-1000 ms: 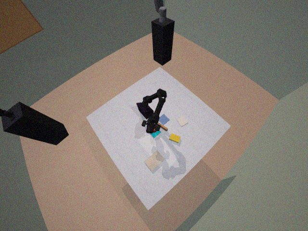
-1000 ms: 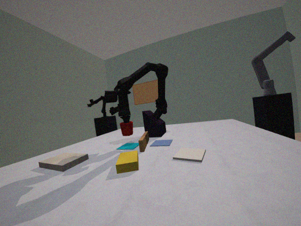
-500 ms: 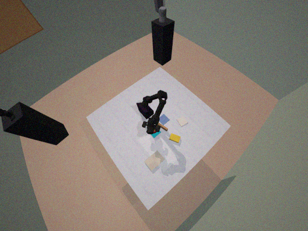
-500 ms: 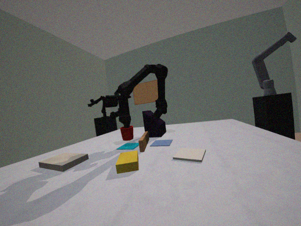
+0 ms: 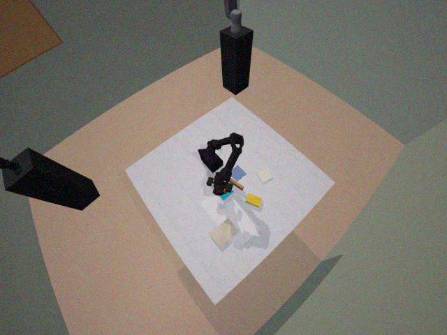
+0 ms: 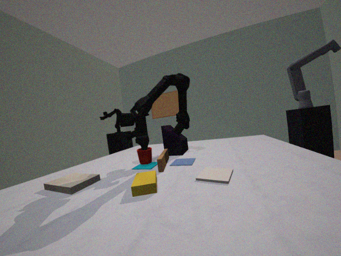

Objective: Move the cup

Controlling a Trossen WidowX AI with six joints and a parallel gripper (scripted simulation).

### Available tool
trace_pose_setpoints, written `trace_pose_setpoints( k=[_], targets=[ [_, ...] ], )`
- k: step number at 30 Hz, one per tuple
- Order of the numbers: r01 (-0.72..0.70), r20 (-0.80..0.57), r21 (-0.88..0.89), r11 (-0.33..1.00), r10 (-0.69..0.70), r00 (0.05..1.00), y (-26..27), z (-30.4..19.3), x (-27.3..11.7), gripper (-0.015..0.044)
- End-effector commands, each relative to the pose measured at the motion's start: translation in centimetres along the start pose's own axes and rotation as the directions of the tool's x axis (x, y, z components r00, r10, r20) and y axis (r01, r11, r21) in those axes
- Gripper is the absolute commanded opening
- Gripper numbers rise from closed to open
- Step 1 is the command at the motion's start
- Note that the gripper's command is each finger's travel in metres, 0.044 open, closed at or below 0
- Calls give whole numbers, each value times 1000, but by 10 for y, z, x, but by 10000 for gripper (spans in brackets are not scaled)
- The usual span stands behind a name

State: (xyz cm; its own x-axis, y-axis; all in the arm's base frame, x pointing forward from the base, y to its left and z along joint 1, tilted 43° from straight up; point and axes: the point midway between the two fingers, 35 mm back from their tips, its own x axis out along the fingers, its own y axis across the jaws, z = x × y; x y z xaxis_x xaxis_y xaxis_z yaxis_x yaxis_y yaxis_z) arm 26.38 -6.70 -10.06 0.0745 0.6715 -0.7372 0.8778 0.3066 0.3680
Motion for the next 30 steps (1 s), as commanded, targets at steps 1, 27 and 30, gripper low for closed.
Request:
trace_pose_setpoints(
  k=[1, 27, 30],
  targets=[
    [-1, -8, 9, 1000, 1, 1000, -2, -2, 8, 0],
    [1, -3, 1, 1000, -1, 1000, -1, -1, 6, 128],
    [1, -3, 1, 1000, -1, 1000, -1, -1, 5, 128]
  ],
)
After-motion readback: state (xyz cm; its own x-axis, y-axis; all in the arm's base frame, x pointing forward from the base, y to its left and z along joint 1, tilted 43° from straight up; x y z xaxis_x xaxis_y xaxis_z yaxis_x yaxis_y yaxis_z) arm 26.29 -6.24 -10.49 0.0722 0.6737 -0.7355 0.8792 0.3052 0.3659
